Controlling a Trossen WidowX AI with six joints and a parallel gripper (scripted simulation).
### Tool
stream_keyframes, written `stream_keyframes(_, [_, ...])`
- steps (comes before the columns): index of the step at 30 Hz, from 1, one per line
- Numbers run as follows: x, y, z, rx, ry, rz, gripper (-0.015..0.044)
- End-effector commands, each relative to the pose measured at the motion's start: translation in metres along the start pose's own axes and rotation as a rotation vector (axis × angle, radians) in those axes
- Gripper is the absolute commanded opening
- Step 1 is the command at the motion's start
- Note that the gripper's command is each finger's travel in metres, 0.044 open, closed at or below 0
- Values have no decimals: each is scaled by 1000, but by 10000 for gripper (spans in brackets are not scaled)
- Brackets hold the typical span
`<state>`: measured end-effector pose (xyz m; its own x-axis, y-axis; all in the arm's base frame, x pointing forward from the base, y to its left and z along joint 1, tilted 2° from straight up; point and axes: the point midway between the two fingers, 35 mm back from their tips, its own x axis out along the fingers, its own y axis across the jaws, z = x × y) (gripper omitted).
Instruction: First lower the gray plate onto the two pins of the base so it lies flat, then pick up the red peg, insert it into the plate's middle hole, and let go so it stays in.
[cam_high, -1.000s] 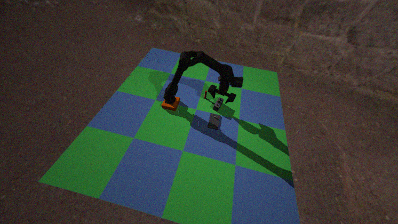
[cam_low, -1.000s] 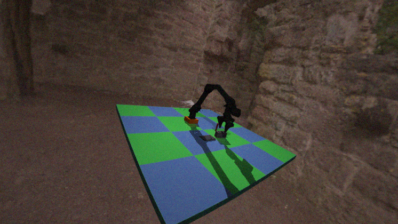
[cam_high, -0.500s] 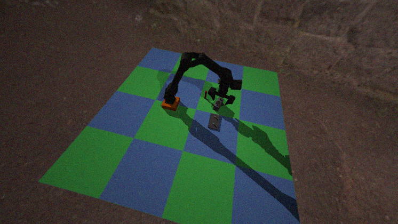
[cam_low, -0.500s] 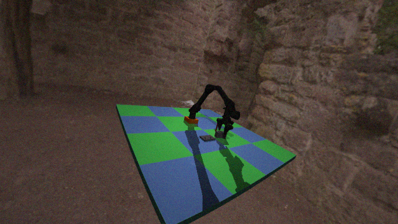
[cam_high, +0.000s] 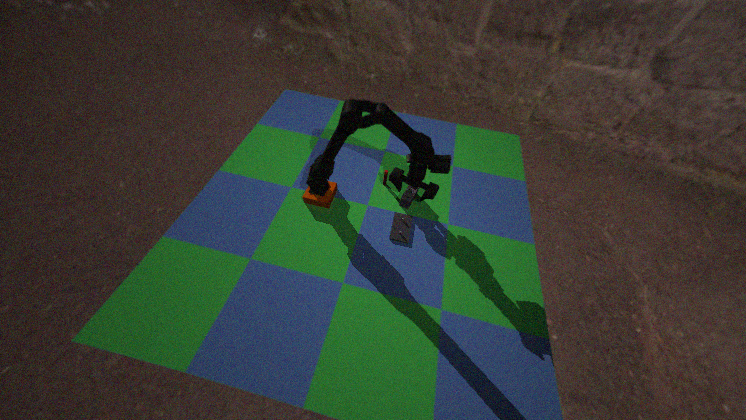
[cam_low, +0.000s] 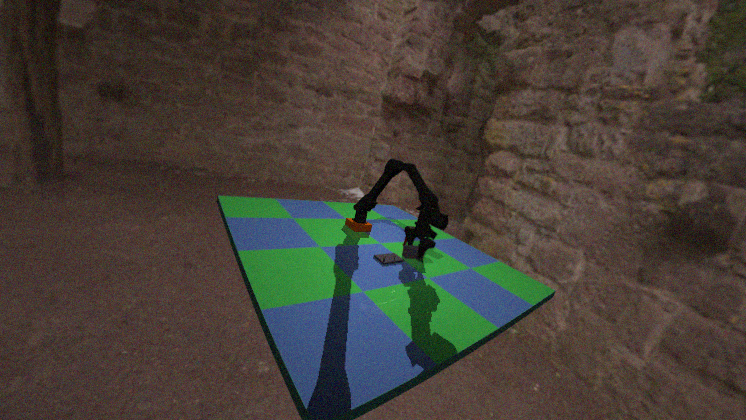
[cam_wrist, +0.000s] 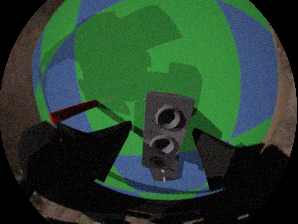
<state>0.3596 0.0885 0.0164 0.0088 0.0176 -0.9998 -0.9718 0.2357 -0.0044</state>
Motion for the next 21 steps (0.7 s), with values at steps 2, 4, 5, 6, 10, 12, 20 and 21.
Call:
stream_keyframes(2, [11, 2, -2, -4, 7, 10, 440])
stream_keyframes(4, [12, 2, -2, -4, 7, 10, 440])
stream_keyframes(5, [12, 2, -2, -4, 7, 10, 414])
stream_keyframes(6, [12, 2, -2, -4, 7, 10, 387])
stream_keyframes(10, [12, 2, -2, -4, 7, 10, 282])
stream_keyframes(12, [12, 2, -2, -4, 7, 10, 230])
stream_keyframes(20, [12, 2, -2, -4, 7, 10, 98])
stream_keyframes(21, [12, 2, -2, -4, 7, 10, 92])
